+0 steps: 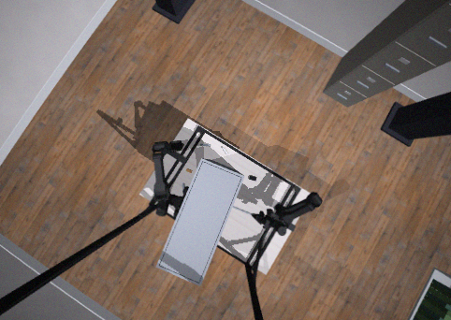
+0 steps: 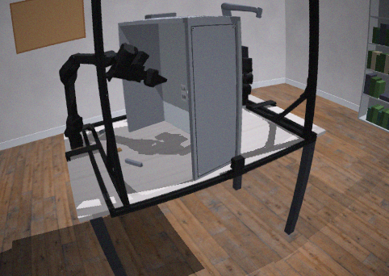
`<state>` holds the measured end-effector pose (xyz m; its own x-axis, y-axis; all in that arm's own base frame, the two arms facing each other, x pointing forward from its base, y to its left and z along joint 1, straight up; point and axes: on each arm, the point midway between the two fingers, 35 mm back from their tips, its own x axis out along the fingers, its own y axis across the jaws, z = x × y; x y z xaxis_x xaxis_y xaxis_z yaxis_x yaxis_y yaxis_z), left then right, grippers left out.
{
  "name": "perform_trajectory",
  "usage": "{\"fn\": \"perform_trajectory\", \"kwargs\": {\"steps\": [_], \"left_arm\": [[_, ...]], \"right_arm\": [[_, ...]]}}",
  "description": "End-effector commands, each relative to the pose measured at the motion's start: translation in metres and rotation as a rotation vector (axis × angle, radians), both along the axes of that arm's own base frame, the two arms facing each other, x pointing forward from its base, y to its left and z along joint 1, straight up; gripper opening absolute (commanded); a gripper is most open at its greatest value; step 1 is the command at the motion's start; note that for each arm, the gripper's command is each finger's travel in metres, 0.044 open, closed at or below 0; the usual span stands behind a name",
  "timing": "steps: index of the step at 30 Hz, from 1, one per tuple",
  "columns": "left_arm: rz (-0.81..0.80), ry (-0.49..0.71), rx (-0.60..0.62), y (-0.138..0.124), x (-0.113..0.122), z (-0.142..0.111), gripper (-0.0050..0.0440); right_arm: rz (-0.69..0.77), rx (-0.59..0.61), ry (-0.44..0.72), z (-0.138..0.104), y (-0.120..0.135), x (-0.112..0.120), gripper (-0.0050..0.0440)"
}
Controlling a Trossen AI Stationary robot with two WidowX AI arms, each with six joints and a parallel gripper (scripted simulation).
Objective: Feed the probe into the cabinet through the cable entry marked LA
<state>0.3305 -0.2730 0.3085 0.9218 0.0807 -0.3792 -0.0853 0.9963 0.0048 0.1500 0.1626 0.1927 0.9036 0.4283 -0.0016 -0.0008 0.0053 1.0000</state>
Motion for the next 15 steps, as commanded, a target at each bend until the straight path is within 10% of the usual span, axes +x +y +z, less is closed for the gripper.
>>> {"fn": "perform_trajectory", "kwargs": {"steps": [1,15], "left_arm": [[0.004,-0.005,-0.004,0.001,0.0,0.002,0.044],[0.004,-0.005,-0.004,0.001,0.0,0.002,0.044]], "right_arm": [[0.003,-0.001,-0.002,0.001,0.002,0.003,0.0],[0.008,-0.004,-0.003,0.003,0.014,0.022,0.0]]}}
